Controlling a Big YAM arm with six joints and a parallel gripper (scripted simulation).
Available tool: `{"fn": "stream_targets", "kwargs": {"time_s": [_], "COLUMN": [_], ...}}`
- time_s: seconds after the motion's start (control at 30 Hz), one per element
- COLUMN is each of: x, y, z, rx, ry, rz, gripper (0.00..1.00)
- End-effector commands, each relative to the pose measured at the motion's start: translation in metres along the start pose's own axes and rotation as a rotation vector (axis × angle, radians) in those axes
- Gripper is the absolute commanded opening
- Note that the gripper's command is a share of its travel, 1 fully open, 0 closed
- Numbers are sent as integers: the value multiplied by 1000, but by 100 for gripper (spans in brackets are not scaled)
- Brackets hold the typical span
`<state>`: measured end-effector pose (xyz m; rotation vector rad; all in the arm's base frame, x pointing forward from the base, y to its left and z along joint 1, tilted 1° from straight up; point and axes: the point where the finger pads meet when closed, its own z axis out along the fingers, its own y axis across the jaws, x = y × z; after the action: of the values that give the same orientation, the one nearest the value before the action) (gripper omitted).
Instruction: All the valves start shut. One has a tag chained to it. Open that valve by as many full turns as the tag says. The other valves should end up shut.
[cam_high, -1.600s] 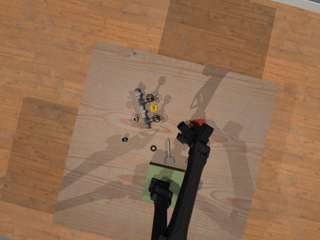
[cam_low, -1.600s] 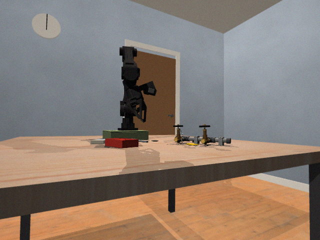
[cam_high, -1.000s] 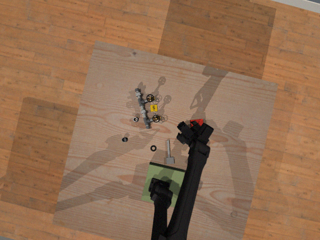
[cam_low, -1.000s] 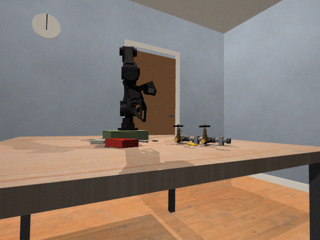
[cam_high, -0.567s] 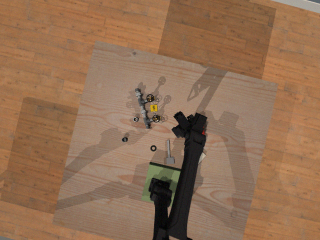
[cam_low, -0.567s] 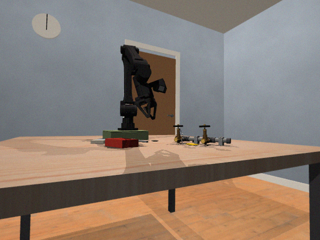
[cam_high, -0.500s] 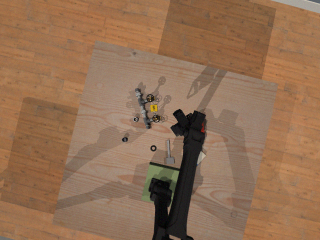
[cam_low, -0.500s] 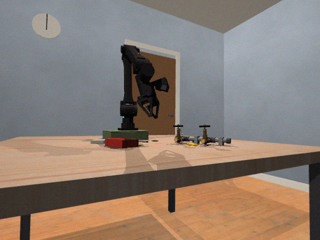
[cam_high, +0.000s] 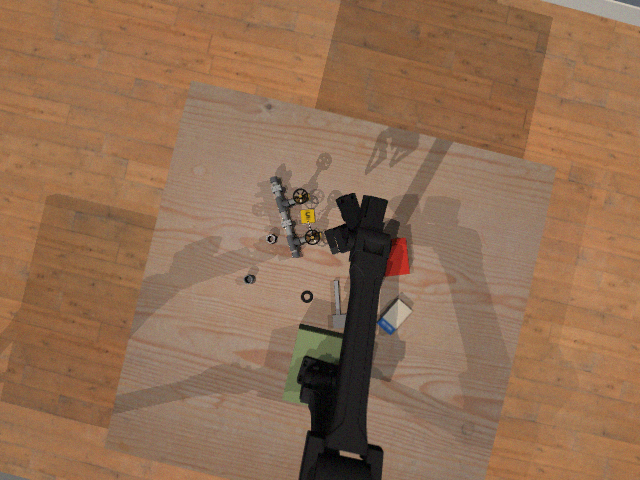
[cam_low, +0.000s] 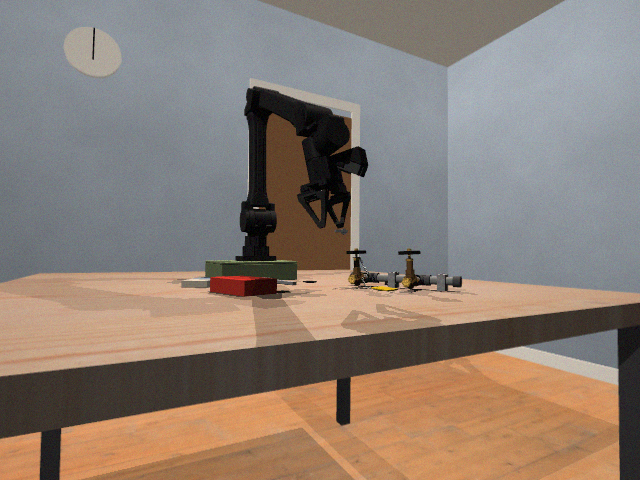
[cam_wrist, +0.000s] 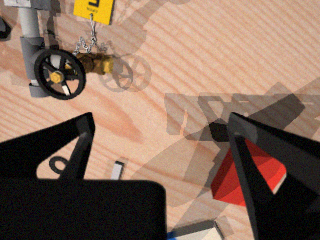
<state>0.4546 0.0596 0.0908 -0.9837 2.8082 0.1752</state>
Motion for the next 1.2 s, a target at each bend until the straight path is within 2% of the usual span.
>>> {"fn": "stream_targets", "kwargs": {"time_s": [0.0,0.07,0.1,0.37,0.63,0.9,1.0,1.07,1.17], "x": [-36,-36,-45,-72,-92,-120,-124,-124,-123], "y": [-1,-1,6,31,52,88,94,90,85], "z": [-20,-20,-21,-26,-29,-36,-37,-55,-53], "rx": [22,22,25,43,67,119,129,130,132], "ry": [-13,-13,4,55,88,130,136,100,105], "rz": [118,118,162,302,405,563,588,602,612], "gripper": [100,100,100,100,100,100,100,100,100]}}
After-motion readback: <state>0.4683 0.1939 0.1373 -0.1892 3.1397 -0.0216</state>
